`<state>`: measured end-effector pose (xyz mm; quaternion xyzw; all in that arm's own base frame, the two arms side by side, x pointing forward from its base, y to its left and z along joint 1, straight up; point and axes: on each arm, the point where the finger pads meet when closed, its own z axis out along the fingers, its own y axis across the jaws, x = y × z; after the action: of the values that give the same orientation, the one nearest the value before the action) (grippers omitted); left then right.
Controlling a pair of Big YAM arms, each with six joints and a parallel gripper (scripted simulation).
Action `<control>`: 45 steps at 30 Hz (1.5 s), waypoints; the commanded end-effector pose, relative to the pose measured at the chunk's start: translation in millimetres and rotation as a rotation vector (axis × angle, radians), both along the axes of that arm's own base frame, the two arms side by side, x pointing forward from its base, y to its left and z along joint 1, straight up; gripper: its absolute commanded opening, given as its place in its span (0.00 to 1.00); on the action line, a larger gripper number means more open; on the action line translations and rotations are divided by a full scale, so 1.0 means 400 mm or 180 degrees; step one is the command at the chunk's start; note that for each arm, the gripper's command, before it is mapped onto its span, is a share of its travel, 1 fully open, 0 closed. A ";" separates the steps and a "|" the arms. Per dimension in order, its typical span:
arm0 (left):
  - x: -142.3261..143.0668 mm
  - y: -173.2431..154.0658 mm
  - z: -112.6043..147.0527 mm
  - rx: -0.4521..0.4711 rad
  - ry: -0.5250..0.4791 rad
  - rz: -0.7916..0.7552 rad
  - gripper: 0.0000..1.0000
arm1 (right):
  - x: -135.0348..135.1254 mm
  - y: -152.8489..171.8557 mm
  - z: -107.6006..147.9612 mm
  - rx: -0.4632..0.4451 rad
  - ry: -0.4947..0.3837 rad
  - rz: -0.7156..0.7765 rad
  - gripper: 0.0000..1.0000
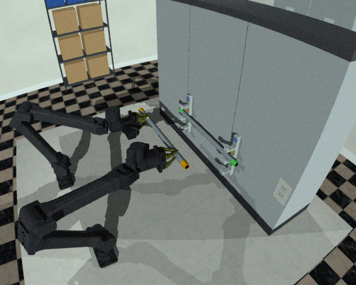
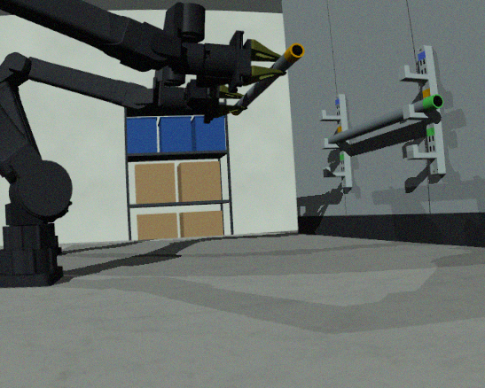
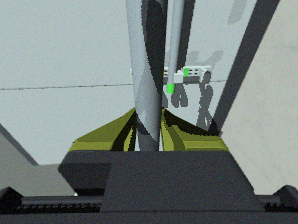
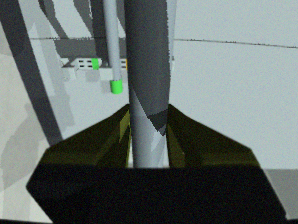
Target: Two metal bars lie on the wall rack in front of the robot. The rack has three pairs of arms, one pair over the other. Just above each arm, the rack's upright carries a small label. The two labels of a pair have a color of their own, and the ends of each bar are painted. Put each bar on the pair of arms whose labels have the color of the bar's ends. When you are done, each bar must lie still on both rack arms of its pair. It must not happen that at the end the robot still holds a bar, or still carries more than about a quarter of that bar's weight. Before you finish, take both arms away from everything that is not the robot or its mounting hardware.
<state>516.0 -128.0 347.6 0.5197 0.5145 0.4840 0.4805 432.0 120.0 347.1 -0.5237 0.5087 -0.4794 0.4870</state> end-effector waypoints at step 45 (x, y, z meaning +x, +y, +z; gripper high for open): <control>-0.013 0.007 0.180 -0.0061 -0.0306 0.0031 0.00 | -0.006 -0.014 0.194 0.0116 -0.0339 -0.0052 0.00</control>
<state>514.0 -128.6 366.2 0.5176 0.5127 0.4848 0.4840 429.8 119.3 365.7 -0.5212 0.5073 -0.4804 0.4901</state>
